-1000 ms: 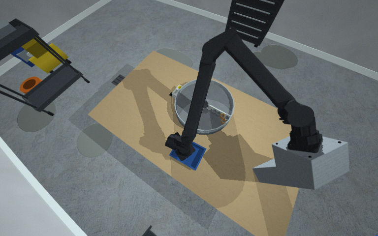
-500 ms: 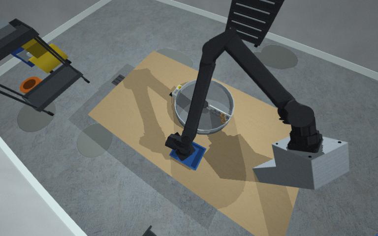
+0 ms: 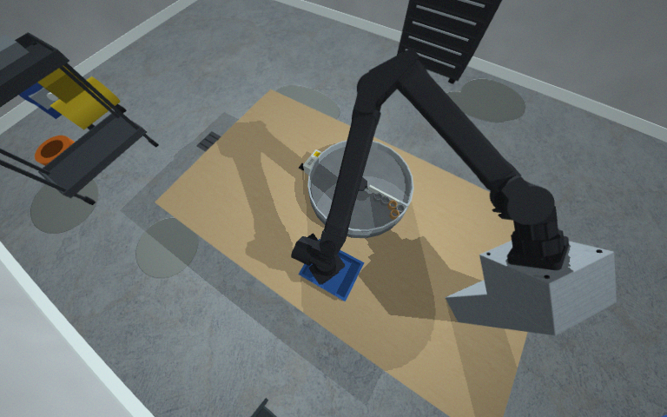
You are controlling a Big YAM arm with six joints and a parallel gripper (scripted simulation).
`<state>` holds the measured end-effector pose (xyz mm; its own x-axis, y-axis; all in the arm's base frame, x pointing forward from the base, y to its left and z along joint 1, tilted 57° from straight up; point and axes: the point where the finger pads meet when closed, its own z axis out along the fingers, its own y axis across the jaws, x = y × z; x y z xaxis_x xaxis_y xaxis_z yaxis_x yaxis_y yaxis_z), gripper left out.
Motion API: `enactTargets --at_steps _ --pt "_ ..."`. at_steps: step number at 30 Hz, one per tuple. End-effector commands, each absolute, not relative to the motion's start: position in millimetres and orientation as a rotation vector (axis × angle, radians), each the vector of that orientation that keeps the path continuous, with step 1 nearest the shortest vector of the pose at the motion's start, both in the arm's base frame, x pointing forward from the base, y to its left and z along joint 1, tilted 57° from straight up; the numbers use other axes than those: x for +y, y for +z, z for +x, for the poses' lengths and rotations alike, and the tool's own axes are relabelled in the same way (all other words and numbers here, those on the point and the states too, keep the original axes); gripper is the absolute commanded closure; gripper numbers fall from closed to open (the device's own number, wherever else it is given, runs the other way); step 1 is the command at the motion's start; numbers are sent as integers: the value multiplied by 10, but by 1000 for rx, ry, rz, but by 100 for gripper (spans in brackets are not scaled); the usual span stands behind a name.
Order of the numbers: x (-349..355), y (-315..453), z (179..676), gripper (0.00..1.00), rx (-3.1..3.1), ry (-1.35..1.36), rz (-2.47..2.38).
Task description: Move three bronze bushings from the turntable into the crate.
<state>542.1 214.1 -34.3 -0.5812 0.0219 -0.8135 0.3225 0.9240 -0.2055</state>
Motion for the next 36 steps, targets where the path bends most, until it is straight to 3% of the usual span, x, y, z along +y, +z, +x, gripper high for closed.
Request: enactTargets --at_steps 1,36 --pt "2196 -379 5419 100 2163 -411 227" --pt "2150 -386 5431 100 2162 -414 233"
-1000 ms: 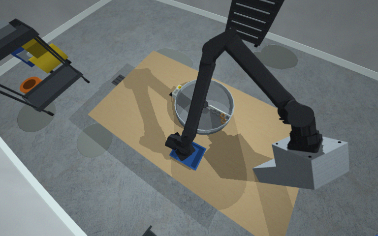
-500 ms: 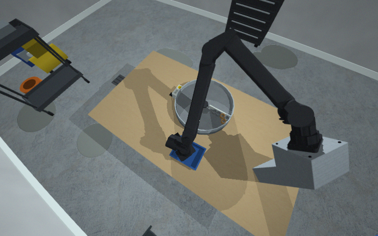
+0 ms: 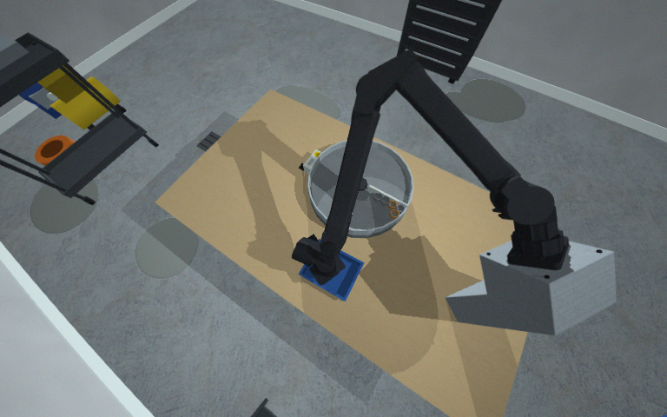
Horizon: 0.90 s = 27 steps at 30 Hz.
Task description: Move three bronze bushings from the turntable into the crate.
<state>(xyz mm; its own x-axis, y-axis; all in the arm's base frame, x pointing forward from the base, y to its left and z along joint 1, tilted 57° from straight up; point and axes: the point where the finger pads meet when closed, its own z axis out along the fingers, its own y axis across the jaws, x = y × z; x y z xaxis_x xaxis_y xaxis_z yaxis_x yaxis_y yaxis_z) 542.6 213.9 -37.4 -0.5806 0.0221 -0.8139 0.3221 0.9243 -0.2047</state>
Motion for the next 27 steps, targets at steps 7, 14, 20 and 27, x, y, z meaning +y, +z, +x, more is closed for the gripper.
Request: enactTargets --at_steps 7,14,20,27 --pt "2150 -386 5431 100 2162 -414 233" --pt "2147 -388 5433 100 2162 -415 233" --pt "2121 -406 5448 100 2162 -417 237" --pt "2110 -437 5470 100 2164 -420 236"
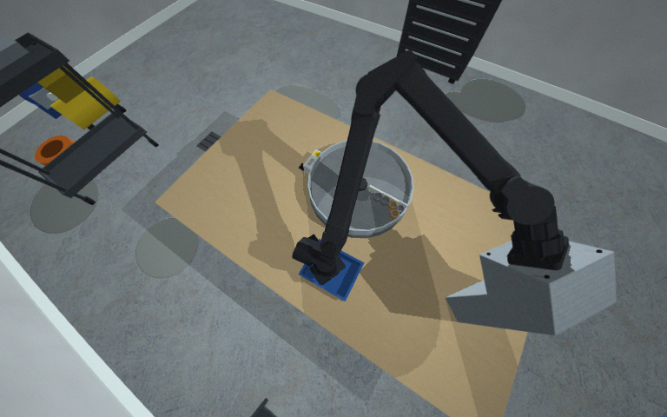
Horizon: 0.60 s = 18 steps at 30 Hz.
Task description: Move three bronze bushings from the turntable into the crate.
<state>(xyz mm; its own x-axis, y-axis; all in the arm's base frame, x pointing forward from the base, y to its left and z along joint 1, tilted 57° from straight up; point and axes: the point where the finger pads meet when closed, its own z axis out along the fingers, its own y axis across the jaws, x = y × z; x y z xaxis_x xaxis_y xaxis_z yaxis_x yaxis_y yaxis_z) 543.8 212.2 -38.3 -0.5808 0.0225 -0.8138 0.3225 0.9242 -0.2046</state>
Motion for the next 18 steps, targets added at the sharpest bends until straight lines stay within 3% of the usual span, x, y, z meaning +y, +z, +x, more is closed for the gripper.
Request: enactTargets --at_steps 1,18 --pt "2123 -436 5472 100 2163 -417 235" --pt "2166 -427 5470 100 2161 -409 226"
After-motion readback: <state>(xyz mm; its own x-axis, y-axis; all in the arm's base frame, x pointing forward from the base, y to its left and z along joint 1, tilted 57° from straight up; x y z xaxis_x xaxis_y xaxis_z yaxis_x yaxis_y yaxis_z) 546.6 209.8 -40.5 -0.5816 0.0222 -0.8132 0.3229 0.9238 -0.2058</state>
